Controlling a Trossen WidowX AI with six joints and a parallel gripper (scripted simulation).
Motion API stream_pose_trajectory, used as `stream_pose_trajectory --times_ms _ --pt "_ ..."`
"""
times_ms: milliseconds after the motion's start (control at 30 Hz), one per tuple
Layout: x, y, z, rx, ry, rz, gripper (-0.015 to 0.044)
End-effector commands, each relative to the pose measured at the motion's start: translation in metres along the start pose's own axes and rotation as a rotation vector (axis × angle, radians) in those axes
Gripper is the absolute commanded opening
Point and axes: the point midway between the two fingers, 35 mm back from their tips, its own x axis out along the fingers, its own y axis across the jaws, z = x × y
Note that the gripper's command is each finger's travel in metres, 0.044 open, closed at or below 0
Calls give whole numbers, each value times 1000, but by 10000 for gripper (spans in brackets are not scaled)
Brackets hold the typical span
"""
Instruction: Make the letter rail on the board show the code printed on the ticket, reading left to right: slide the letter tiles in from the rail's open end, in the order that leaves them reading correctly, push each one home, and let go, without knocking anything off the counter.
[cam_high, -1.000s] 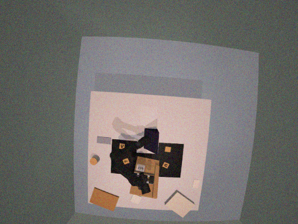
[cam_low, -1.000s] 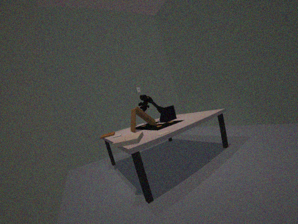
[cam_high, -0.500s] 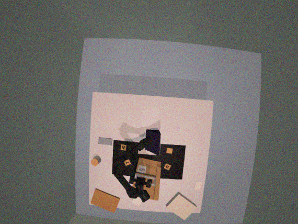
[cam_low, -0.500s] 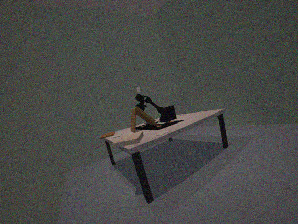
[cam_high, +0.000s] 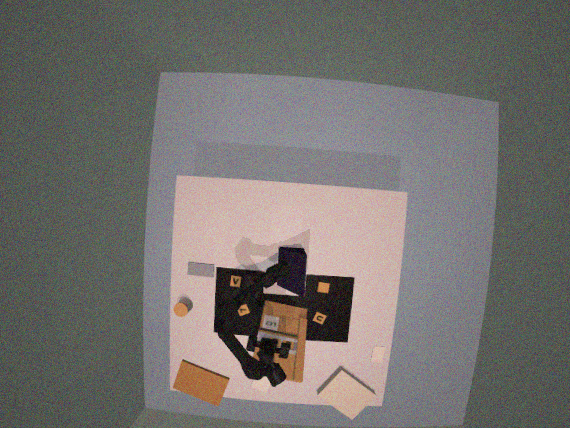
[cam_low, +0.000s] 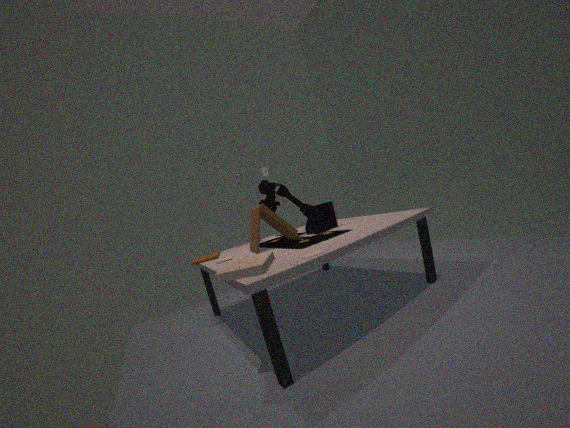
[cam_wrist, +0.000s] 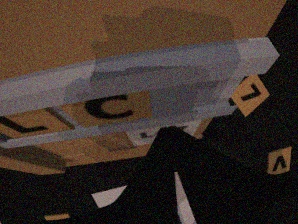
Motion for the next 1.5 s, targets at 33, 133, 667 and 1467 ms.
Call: stream_pose_trajectory --times_ms 33,133,667,1467 --pt "2 1 2 -1 -1 2 0" --pt "3 0 3 -1 -1 2 0" --pt "9 -1 9 -1 -1 2 0" --pt "18 -1 16 0 -1 1 0"
